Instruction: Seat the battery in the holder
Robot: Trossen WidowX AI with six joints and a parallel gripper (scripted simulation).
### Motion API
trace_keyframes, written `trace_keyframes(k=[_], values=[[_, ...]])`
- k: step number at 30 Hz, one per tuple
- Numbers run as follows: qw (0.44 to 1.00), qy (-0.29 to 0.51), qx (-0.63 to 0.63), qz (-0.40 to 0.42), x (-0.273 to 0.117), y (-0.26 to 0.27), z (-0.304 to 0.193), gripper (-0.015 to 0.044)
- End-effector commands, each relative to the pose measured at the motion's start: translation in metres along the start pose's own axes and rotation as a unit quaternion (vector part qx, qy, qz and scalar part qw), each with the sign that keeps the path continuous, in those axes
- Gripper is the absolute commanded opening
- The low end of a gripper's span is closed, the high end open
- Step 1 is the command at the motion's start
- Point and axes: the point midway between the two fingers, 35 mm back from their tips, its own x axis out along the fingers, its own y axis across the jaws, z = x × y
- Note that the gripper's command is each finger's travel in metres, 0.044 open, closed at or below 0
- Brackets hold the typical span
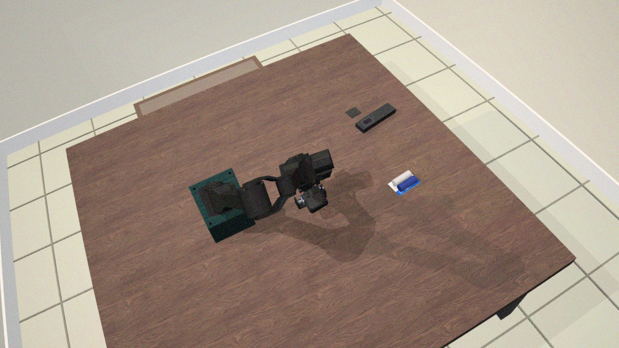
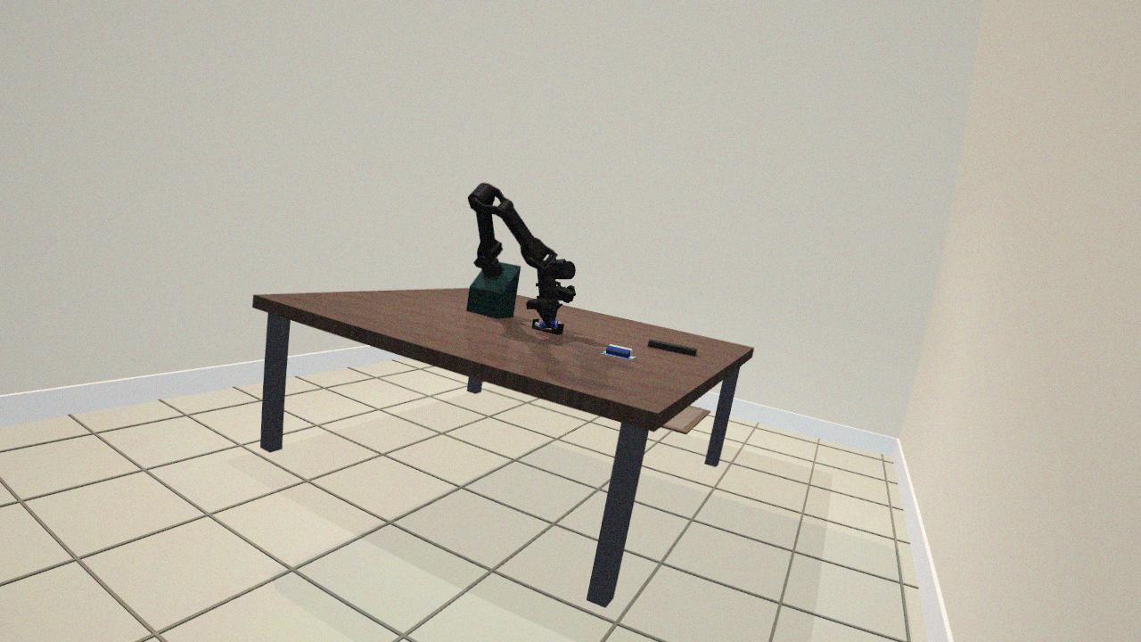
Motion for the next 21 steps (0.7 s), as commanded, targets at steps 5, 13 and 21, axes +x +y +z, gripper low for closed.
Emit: trace_keyframes(k=[5, 13, 21], values=[[0.999, 0.032, -0.004, 0.006, 0.0035, 0.0028, -0.0063, 0.0077], [0.998, 0.055, 0.001, 0.006, 0.0041, 0.0008, -0.0061, 0.0077], [0.997, 0.077, 0.004, 0.008, 0.0044, -0.001, -0.0057, 0.0077]])
